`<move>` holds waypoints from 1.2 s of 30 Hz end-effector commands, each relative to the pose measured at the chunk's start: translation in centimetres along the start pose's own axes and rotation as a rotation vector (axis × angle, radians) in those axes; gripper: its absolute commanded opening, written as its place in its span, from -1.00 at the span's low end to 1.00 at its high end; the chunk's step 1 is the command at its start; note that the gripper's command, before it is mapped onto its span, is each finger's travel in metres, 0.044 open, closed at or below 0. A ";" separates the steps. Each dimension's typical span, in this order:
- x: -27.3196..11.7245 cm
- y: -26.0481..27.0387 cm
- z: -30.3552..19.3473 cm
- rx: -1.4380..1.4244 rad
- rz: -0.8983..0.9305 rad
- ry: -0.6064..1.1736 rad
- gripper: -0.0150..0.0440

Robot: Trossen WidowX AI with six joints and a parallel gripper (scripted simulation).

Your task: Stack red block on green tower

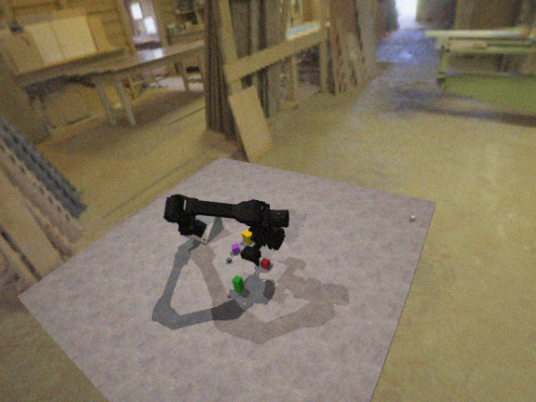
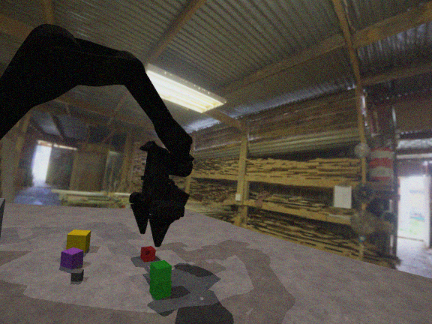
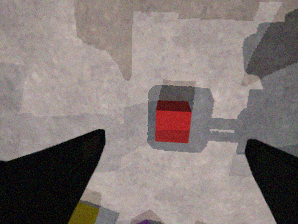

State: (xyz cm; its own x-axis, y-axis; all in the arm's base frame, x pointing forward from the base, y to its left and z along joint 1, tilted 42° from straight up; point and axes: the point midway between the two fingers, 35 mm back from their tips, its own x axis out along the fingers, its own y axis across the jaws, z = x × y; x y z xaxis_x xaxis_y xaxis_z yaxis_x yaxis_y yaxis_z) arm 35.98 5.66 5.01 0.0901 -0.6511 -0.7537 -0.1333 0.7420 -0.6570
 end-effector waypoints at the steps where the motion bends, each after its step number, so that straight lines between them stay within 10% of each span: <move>1: 0.6 0.1 -0.1 -0.014 -0.006 -0.002 1.00; 36: 4.0 0.0 -0.1 -0.013 -0.008 -0.003 1.00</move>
State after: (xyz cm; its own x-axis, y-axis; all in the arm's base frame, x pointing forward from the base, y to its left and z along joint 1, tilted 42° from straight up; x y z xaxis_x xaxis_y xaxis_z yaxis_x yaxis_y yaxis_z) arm 36.30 3.15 2.10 0.0949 -0.6522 -0.7521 -0.1369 0.7398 -0.6588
